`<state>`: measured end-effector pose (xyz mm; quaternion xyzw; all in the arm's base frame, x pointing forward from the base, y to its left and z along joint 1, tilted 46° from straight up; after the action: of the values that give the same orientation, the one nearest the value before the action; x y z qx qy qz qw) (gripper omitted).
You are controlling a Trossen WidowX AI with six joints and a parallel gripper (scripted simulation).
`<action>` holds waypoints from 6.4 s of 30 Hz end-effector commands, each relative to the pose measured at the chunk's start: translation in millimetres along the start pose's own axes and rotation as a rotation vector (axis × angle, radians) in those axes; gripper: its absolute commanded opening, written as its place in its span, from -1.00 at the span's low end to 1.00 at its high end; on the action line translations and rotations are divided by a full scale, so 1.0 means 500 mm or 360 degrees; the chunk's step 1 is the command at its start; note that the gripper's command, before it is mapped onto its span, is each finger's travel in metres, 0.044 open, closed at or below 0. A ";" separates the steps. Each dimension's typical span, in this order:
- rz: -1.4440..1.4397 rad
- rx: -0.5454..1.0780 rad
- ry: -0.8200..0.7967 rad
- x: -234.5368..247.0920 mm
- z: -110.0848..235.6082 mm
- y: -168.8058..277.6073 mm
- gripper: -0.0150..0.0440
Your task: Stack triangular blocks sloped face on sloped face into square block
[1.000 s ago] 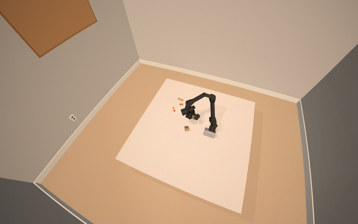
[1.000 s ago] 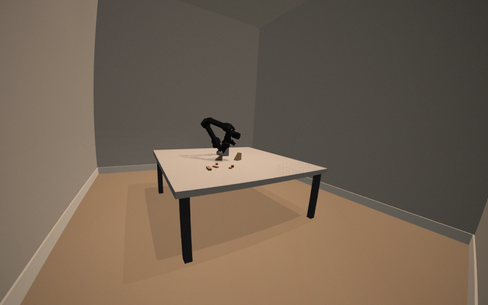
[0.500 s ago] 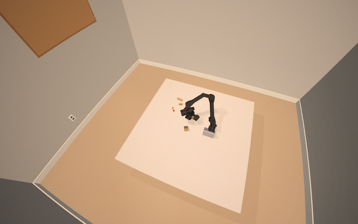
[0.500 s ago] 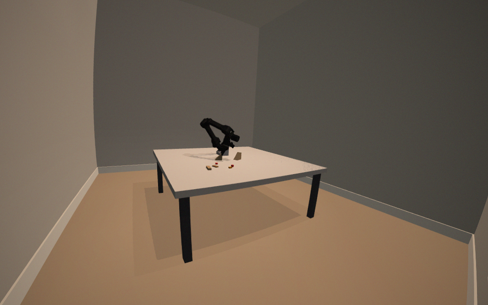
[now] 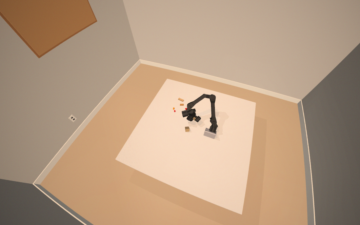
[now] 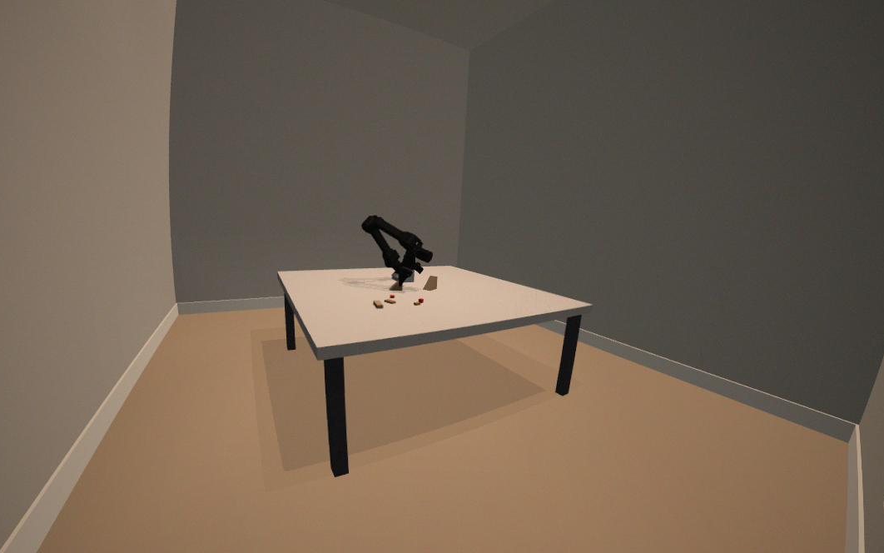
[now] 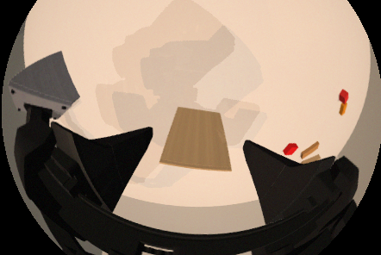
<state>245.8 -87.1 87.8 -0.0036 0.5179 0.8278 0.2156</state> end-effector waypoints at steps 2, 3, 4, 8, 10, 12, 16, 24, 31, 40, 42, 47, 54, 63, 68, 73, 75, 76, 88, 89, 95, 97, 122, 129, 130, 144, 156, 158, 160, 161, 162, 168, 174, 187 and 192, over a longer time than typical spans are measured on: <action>0.0002 0.0019 -0.0002 0.003 -0.015 0.001 1.00; 0.0000 0.0022 -0.0003 0.004 -0.018 0.001 1.00; -0.0001 0.0026 -0.0004 0.004 -0.021 0.002 1.00; -0.0006 0.0039 -0.0009 0.006 -0.034 0.003 1.00; -0.0009 0.0046 -0.0011 0.007 -0.040 0.004 1.00; -0.0011 0.0051 -0.0013 0.008 -0.044 0.004 1.00; -0.0011 0.0051 -0.0013 0.008 -0.045 0.004 0.73; -0.0011 0.0051 -0.0013 0.008 -0.045 0.004 0.22; -0.0011 0.0051 -0.0013 0.008 -0.045 0.004 0.00; -0.0010 0.0028 -0.0016 0.009 -0.039 0.008 -0.49; -0.0008 -0.0026 -0.0014 0.010 -0.038 0.013 -0.49; -0.0006 -0.0246 0.0002 0.012 -0.031 0.036 -0.49; -0.0005 -0.0528 0.0028 0.014 -0.025 0.066 -0.49; -0.0005 -0.0929 0.0068 0.018 -0.025 0.110 -0.49; -0.0005 -0.1135 0.0089 0.020 -0.030 0.132 -0.49; -0.0005 -0.1341 0.0110 0.022 -0.037 0.154 -0.49; -0.0005 -0.1423 0.0118 0.023 -0.040 0.162 -0.49; -0.0004 -0.1464 0.0123 0.023 -0.042 0.166 -0.49; -0.0001 -0.1949 0.0172 0.027 -0.073 0.210 -0.49; -0.0001 -0.1990 0.0176 0.028 -0.076 0.213 -0.49; 0.0004 -0.1897 0.0150 0.030 -0.073 0.203 0.04; 0.0004 -0.1897 0.0150 0.030 -0.073 0.203 0.22; 0.0006 -0.1913 0.0149 0.034 0.114 0.260 1.00; 0.0005 -0.1889 0.0181 0.027 0.092 0.282 1.00; 0.0005 -0.1868 0.0181 0.025 0.077 0.298 1.00; 0.0015 -0.1710 0.0157 0.048 -0.050 0.424 1.00; 0.0016 -0.1715 0.0154 0.033 -0.128 0.285 1.00; 0.0016 -0.1716 0.0153 0.035 -0.137 0.262 1.00; 0.0016 -0.1717 0.0153 0.035 -0.140 0.254 1.00; 0.0016 -0.1717 0.0153 0.035 -0.140 0.254 1.00; 0.0016 -0.1717 0.0153 0.035 -0.140 0.254 1.00; 0.0018 -0.1720 0.0158 0.035 -0.139 0.256 0.91; 0.0018 -0.1720 0.0158 0.035 -0.139 0.256 0.38; 0.0018 -0.1721 0.0157 0.033 -0.133 0.258 -0.38; 0.0019 -0.1723 0.0155 0.027 -0.090 0.270 -0.49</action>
<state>171.5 -177.6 168.3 -0.1444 0.0229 0.9768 0.1561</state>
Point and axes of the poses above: the point midway between the two fingers, 35 mm back from their tips, its own z axis back along the fingers, its own x axis across the jaws, y = z × x, the point moved 2 cm from there along z, back along the fingers, and after that the axes turned 5 degrees about z, right-handed, at the moved point
